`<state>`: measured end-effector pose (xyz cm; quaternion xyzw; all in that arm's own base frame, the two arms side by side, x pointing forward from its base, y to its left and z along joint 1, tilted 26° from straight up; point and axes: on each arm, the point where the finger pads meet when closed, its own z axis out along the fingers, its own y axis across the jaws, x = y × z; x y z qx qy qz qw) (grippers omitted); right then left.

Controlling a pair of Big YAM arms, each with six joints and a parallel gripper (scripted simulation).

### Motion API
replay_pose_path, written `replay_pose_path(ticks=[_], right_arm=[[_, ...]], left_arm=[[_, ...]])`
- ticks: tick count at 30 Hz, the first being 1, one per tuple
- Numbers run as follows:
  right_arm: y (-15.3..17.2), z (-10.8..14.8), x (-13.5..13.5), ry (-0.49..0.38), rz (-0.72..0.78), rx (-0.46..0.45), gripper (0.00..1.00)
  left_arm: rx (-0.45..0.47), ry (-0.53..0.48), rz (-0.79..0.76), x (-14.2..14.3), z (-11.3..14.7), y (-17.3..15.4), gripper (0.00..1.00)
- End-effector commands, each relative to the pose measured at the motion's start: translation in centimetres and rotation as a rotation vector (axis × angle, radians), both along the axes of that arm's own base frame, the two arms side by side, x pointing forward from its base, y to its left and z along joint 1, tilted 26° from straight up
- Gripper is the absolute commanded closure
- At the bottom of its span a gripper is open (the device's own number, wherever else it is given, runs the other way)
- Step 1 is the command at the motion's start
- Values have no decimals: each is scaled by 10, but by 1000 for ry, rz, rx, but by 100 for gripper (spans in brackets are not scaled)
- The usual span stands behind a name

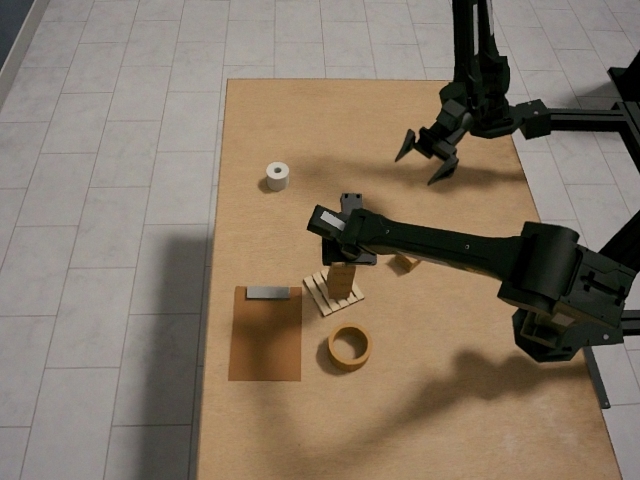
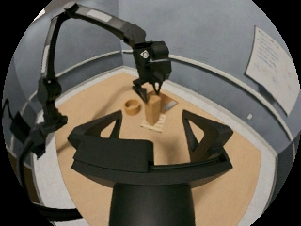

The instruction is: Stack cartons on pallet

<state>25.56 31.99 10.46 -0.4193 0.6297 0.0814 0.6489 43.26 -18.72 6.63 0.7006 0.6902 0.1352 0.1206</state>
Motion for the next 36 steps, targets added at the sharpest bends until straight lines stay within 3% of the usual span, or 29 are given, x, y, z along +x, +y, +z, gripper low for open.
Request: replay_pose_path(ticks=[1,12,15,16,21,25,30,32,36], right_arm=[[3,5,1,-2,-1,19,0],[3,5,1,-2,-1,19,0],[3,5,1,-2,-1,19,0],[3,5,1,-2,-1,19,0],[3,5,1,-2,-1,19,0],[7,12,5,-6,-5,43,0],[-6,0,3,16,12,-69,0],[-6,0,3,16,12,-69,0],[-8,0,1,53,75,-174,0]], left_arm=[[-25,-51,3,18,43,-9,21],[-31,-50,-3,-30,151,-13,21],[-17,-26,-3,-36,139,-9,21],[4,5,17,-28,120,2,21],[22,39,16,-34,100,8,21],[-5,8,27,-35,106,-2,21],[-64,-34,128,-28,75,-21,21],[-64,-34,128,-28,75,-21,21],[-164,-122,241,-16,43,-44,21]])
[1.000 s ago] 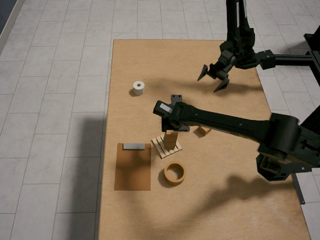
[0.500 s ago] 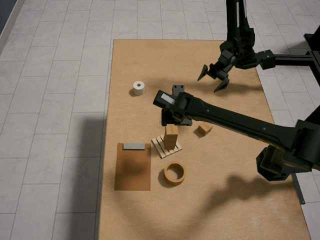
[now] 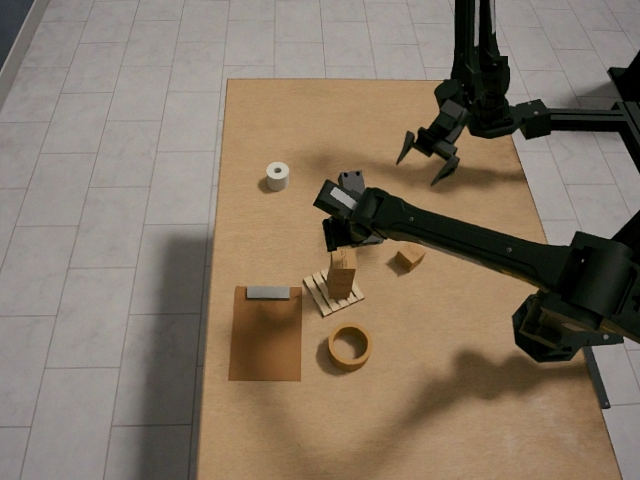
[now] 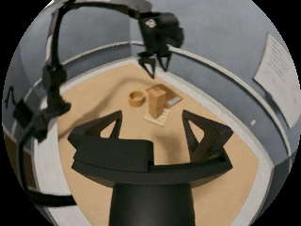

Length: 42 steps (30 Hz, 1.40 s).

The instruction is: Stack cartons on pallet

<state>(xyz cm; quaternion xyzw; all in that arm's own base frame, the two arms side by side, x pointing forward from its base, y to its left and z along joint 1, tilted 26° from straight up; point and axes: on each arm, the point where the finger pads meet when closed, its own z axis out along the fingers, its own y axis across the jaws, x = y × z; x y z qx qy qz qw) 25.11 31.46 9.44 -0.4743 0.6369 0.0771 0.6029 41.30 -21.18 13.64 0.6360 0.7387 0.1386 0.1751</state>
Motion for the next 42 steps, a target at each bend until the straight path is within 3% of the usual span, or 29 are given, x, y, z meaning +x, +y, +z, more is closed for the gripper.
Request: replay_pose_path(ticks=[1,7,11,13,18,23,26,28,31,34,38,42], right_arm=[[-4,9,4,10,30,-83,0],[-15,3,-8,98,154,-251,0],[-21,0,-15,149,223,-343,0],[-21,0,-15,149,223,-343,0],[-30,-7,-25,224,329,-492,0],[-35,-18,-34,307,403,-595,0],[-37,-19,-37,335,421,-622,0],[-38,-20,-37,347,423,-628,0],[-36,-20,-40,355,427,-626,0],[-33,-13,-37,348,423,-616,0],[-31,-12,-35,339,422,-609,0],[-31,-12,-35,339,422,-609,0]], left_arm=[[-88,-56,118,5,-35,-25,21],[-265,-183,256,6,-82,-58,21],[-372,-240,324,0,-102,-71,21],[-372,-240,324,0,-102,-71,21],[-540,-297,431,-18,-129,-81,21],[-507,-263,493,-65,-190,-37,21],[-479,-246,537,-89,-214,-6,21],[-433,-228,481,-109,-227,-3,21],[-433,-230,457,-109,-229,-11,21],[-372,-197,379,-137,-246,-9,21],[-345,-178,348,-153,-256,-7,21],[-368,-189,371,-146,-250,-9,21]])
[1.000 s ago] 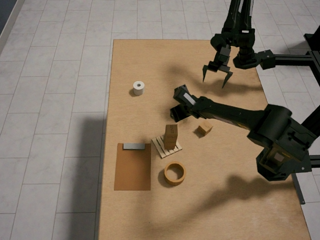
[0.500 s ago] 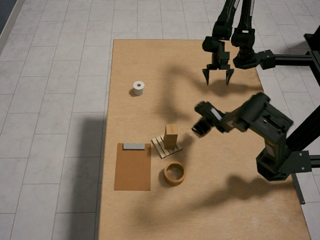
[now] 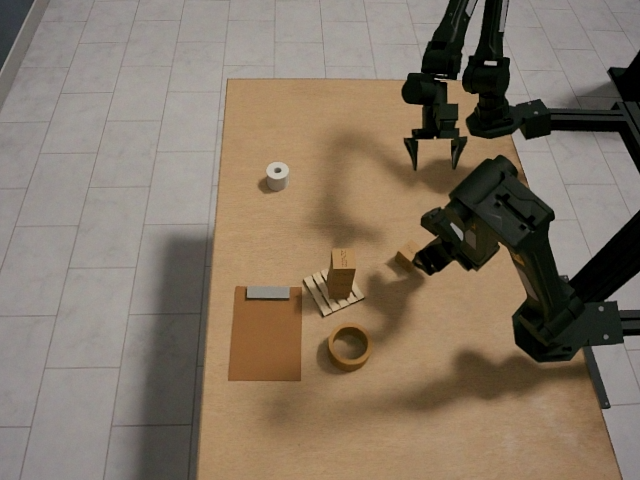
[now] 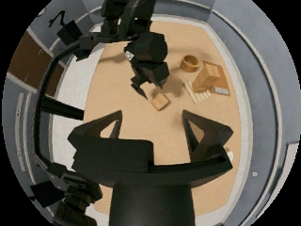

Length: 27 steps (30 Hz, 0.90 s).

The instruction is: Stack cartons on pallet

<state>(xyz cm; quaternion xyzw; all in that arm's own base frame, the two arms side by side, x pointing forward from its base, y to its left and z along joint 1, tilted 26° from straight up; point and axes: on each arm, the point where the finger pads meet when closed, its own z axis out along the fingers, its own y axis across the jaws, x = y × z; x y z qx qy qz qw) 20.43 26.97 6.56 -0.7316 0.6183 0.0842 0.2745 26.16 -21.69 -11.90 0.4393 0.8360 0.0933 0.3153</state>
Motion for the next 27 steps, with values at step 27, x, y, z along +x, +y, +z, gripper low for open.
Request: replay_pose_path(ticks=[27], right_arm=[[7,9,6,-18,9,16,0]], left_arm=[[-8,-11,10,31,-23,-3,21]])
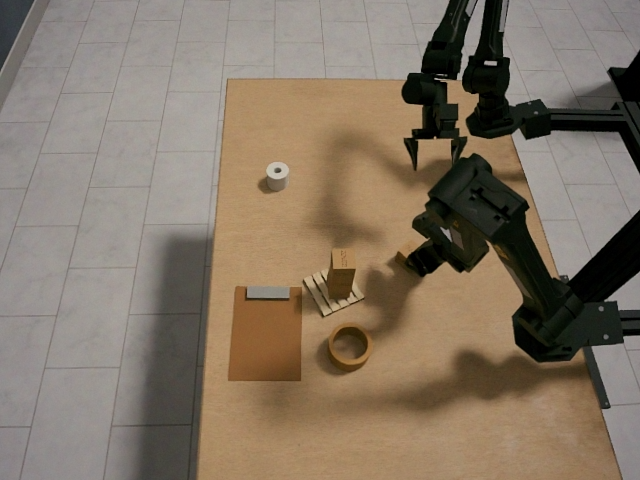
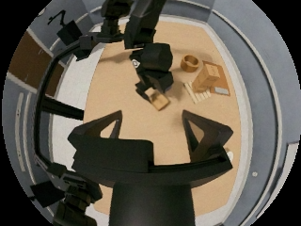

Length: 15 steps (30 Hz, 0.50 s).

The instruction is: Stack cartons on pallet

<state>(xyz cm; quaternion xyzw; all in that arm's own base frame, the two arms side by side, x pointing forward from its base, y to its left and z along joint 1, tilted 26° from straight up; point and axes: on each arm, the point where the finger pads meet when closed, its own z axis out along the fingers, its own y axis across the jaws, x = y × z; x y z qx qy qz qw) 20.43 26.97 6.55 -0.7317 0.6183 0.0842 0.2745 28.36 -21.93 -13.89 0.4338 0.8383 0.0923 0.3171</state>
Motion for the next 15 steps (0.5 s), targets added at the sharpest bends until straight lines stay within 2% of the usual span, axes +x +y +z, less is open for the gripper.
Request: replay_pose_path(ticks=[1,15], right_arm=[[7,10,6,-18,9,16,0],[7,10,6,-18,9,16,0]], left_arm=[[-1,-9,-1,10,-5,-1,21],[-1,-10,-1,21,-19,-3,21]])
